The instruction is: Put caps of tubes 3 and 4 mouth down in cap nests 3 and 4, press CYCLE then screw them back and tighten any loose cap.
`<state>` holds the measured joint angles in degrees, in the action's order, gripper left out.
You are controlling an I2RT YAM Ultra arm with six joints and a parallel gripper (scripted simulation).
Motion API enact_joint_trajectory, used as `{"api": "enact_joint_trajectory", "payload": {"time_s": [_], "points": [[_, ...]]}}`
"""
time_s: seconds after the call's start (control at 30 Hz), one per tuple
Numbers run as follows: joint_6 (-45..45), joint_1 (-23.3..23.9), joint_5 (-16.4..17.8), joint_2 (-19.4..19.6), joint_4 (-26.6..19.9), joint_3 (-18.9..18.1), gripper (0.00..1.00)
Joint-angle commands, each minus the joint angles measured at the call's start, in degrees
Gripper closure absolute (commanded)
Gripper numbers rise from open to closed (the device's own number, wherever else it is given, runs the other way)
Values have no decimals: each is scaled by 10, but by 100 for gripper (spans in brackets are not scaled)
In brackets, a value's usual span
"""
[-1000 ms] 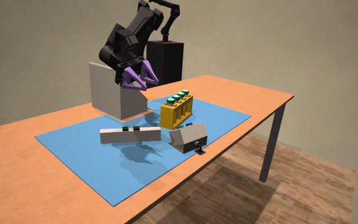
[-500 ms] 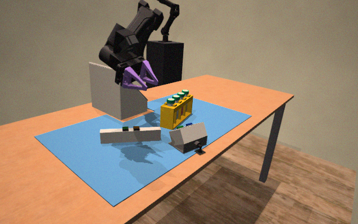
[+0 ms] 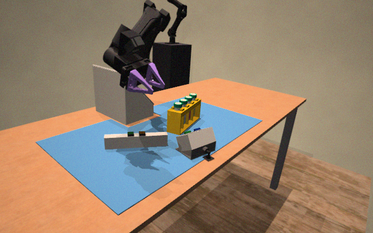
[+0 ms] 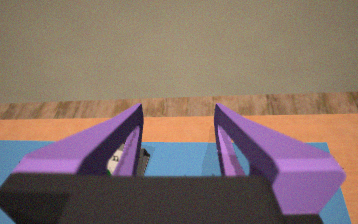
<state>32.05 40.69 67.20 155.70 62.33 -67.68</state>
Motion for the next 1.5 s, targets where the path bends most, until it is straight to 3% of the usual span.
{"api": "enact_joint_trajectory", "payload": {"time_s": [0.0,0.3,0.53,0.7,0.73,0.77,0.8,0.87,0.93,1.0,1.03,1.1,1.17,1.23,1.27,1.33,1.4,1.47], "points": [[-19,2,1,-22,-18,19,51],[-172,-49,-92,-111,-390,-5,51],[-172,-49,-92,-111,-390,-5,51],[-254,-70,-131,-151,-581,-24,51],[-261,-73,-136,-157,-598,-21,51],[-257,-76,-137,-162,-586,-6,51],[-273,-79,-144,-168,-624,-13,51],[-279,-82,-148,-175,-635,-7,51],[-301,-88,-160,-186,-686,-11,51],[-300,-89,-160,-188,-684,-7,51],[-315,-92,-167,-192,-721,-16,51],[-315,-92,-167,-192,-721,-16,51],[-345,-99,-181,-198,-792,-34,51],[-343,-102,-182,-213,-782,-8,51],[-357,-106,-189,-215,-818,-18,51],[-364,-109,-194,-226,-831,-8,51],[-386,-115,-205,-231,-885,-20,51],[-385,-116,-205,-239,-880,-9,51]]}}
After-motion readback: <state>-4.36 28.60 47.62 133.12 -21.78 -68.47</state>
